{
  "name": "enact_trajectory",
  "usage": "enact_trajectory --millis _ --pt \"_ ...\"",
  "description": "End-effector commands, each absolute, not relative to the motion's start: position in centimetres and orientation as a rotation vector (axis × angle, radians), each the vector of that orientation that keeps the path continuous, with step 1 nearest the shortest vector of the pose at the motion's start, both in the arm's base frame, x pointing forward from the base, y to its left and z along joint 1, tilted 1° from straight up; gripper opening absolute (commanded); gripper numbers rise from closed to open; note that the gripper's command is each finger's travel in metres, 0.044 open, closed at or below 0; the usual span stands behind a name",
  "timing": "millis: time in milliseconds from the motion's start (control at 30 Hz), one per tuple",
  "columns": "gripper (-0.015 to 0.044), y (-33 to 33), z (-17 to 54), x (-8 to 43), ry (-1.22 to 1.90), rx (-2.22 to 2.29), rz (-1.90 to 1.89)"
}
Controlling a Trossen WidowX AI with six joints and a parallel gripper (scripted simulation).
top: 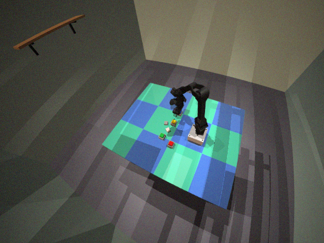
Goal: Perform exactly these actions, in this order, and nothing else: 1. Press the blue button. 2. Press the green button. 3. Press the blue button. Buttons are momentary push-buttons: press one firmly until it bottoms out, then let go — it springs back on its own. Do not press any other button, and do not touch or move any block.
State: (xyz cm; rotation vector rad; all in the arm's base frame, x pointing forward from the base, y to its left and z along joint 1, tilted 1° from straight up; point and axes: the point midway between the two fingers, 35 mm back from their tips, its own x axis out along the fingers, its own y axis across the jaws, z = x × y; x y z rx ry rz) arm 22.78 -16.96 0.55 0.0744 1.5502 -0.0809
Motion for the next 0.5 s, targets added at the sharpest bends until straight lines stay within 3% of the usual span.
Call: enact_trajectory --millis 0,467 --pt "0.002 -16.8 0.4 22.7 1.552 0.075 -0.073" --pt "0.002 -16.8 3.7 22.7 1.552 0.074 -0.073"
